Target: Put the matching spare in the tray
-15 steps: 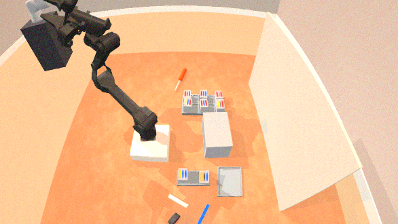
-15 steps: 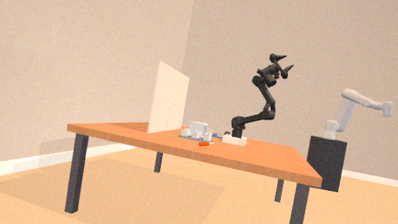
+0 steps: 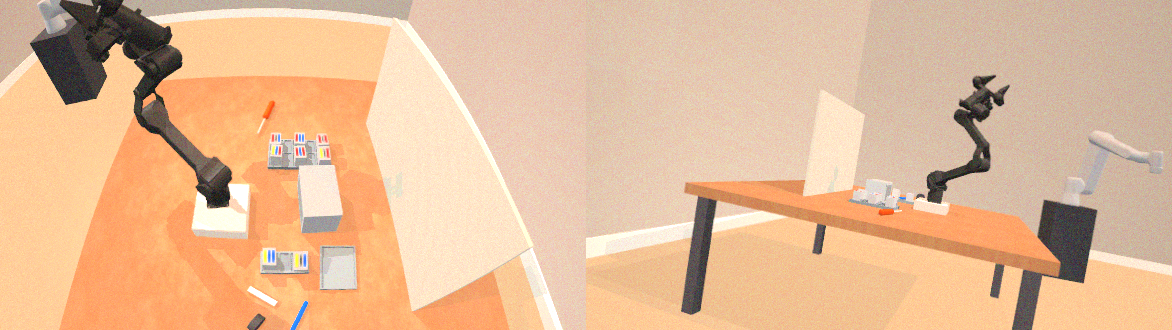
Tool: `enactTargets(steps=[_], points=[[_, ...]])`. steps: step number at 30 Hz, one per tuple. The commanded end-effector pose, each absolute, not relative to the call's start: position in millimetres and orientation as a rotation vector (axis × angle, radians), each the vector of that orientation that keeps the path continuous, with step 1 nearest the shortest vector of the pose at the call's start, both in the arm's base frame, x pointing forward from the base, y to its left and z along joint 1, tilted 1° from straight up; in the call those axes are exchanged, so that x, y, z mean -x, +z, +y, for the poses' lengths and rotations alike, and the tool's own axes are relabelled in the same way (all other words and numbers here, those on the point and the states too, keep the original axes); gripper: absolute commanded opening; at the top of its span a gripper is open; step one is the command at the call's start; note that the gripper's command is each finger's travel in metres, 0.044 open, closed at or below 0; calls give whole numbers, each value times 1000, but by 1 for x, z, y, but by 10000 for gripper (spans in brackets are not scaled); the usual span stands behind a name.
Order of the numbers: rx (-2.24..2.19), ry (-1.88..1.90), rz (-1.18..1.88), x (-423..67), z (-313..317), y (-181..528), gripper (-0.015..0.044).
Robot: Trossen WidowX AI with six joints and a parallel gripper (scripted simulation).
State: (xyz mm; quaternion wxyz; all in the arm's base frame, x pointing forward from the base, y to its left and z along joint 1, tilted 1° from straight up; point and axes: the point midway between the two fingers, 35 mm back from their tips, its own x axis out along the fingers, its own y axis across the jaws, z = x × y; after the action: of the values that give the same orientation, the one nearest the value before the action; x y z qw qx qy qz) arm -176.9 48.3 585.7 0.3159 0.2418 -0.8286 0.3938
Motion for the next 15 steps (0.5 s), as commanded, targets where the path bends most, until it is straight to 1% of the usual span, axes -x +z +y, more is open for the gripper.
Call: enactTargets(steps=[1, 4, 11, 15], points=[[-699, 825, -2140, 146, 20, 609, 440], [-803, 724, -2054, 111, -12, 618, 440], [-870, 403, -1910, 50, -54, 641, 440], [-889, 175, -1761, -5, -88, 646, 440]])
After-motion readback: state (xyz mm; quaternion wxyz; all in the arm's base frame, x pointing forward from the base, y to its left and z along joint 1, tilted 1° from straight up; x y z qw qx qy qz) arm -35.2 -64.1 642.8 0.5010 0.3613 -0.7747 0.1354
